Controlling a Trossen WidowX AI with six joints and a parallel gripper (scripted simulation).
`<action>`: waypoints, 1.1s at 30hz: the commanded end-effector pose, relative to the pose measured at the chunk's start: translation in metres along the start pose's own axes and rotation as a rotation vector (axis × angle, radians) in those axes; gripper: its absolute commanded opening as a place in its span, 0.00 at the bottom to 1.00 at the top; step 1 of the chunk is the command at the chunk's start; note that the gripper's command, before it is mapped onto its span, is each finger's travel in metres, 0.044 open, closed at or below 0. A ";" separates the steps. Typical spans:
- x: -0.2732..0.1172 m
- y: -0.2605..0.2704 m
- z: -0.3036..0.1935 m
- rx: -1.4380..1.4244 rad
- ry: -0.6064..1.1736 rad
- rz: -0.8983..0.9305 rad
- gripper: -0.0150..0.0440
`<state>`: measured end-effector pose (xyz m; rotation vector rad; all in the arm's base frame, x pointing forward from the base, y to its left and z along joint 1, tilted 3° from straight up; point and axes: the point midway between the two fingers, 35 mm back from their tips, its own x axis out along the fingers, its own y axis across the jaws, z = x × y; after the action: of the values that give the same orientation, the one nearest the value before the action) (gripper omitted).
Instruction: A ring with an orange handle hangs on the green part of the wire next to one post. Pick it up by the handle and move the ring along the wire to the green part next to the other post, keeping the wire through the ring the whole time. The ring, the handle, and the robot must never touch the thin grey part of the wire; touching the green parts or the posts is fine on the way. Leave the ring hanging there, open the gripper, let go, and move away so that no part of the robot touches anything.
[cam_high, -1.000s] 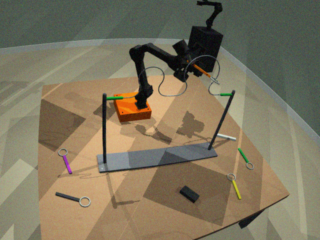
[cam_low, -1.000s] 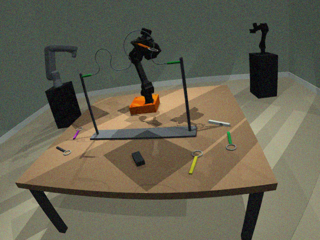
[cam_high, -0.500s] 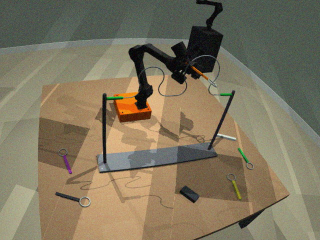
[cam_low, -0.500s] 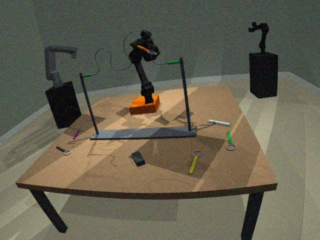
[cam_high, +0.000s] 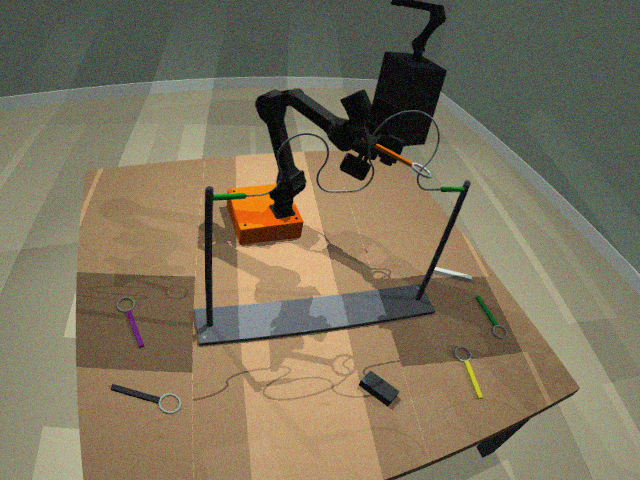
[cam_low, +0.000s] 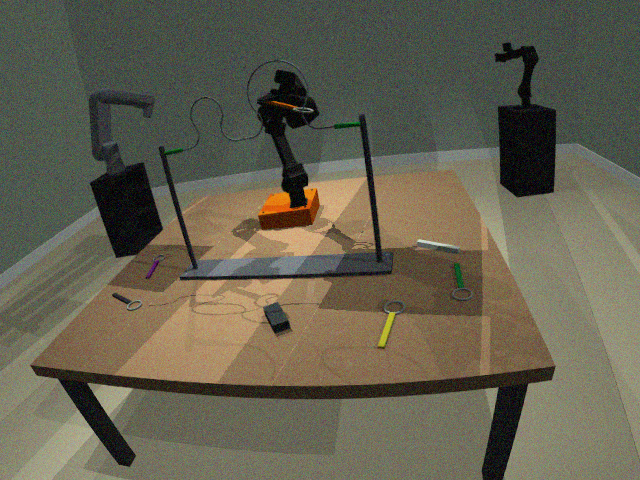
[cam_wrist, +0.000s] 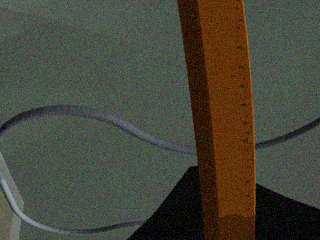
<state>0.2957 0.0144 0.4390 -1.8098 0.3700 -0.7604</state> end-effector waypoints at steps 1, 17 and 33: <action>-0.002 0.015 -0.001 0.078 0.015 0.045 0.00; -0.013 0.059 0.008 0.340 0.050 0.194 0.00; -0.023 0.104 0.034 0.657 0.016 0.332 0.00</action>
<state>0.3080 0.0116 0.3413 -1.1676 0.3804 -0.6074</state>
